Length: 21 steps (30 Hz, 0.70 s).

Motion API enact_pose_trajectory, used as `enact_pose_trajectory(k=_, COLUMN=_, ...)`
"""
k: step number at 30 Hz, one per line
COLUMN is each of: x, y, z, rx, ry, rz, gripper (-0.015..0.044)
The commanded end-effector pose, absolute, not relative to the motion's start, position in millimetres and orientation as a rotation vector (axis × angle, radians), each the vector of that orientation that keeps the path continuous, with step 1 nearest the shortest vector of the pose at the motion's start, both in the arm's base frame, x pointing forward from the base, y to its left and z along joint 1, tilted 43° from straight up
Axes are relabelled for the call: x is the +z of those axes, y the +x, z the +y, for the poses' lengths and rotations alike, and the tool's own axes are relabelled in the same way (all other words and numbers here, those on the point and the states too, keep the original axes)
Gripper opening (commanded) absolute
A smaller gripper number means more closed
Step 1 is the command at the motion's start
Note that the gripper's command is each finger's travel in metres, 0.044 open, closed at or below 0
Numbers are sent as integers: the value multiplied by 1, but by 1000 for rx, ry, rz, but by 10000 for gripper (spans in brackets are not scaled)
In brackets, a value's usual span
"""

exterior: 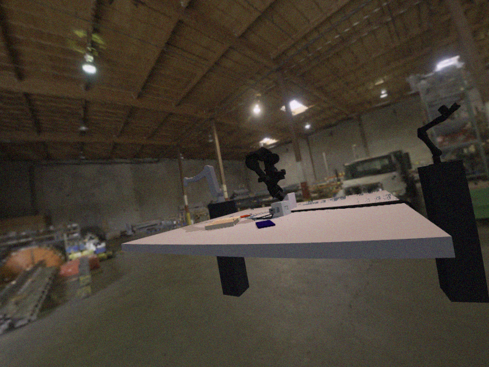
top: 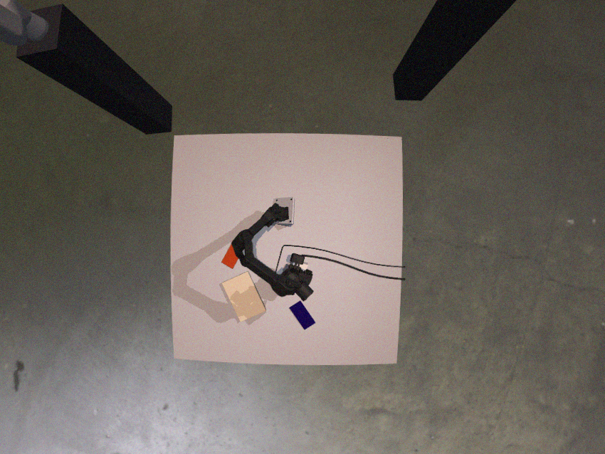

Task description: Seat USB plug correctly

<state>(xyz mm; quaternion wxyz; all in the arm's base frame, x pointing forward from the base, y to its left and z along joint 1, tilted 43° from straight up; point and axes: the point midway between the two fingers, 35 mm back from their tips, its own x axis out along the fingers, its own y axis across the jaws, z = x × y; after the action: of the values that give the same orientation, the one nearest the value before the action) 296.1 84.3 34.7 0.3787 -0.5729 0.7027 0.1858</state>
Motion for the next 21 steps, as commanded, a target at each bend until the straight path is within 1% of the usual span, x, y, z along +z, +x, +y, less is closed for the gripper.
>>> enact_pose_trajectory(k=1, x=34, y=295, z=84, rx=482, ry=-1461, rz=1795, gripper=0)
enact_pose_trajectory(k=21, x=31, y=295, z=83, rx=494, ry=-1453, rz=1781, gripper=0)
